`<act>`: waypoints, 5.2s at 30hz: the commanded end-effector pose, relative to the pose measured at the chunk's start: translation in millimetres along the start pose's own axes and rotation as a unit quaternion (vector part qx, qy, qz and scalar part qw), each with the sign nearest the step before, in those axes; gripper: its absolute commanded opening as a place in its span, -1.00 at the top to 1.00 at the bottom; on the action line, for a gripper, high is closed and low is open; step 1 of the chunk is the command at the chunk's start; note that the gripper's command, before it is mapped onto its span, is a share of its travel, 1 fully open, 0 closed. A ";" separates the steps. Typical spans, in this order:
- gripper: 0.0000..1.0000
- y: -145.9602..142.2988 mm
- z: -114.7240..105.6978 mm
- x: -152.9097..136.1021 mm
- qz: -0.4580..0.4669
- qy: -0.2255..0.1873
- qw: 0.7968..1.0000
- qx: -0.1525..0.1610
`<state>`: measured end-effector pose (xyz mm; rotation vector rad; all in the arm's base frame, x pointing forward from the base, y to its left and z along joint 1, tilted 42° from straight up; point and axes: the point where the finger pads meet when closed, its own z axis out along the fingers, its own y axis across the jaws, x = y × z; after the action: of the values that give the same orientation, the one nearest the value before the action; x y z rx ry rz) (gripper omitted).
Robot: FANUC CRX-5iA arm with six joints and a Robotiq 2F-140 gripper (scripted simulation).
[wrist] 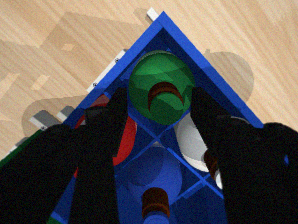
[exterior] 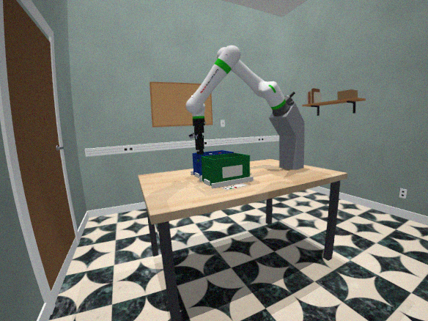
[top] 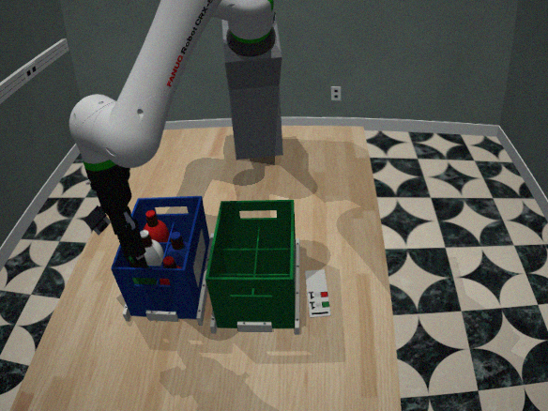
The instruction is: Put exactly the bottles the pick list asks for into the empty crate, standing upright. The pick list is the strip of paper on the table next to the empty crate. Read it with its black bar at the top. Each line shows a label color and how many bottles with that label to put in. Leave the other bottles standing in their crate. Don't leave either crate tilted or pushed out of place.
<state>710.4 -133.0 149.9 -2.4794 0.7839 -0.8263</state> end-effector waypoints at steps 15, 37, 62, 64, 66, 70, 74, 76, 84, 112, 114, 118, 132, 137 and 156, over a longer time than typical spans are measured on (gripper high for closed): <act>0.80 -0.2 -3.0 0.9 0.000 0.001 1.000 0.000; 0.80 -0.2 -3.0 0.9 0.000 0.001 1.000 0.000; 0.80 -0.2 -21.3 0.8 0.000 0.001 1.000 0.000; 0.80 -0.1 -24.6 0.8 0.000 0.001 1.000 0.000; 0.80 -0.1 -28.0 0.8 0.000 0.001 1.000 0.000; 0.80 -0.1 -34.6 0.8 0.000 0.001 1.000 0.000; 0.80 -0.1 -41.3 0.8 0.000 0.001 1.000 0.000; 0.80 -0.1 -44.6 0.8 0.000 0.001 1.000 0.000; 0.80 -0.1 -54.6 0.8 0.000 0.001 1.000 0.000; 0.80 -0.1 -94.6 0.7 0.000 0.001 1.000 0.000; 0.80 -0.1 -98.0 0.7 0.000 0.001 1.000 0.000; 0.80 -0.1 -104.6 0.7 0.000 0.001 1.000 0.000; 0.80 -0.1 -124.7 0.7 0.000 0.001 1.000 0.000; 0.80 -0.1 -133.0 0.7 0.000 0.001 1.000 0.000; 0.80 -0.1 -161.3 0.6 0.000 0.001 1.000 0.000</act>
<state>608.7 -164.2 266.9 -2.4795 0.7839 -0.8262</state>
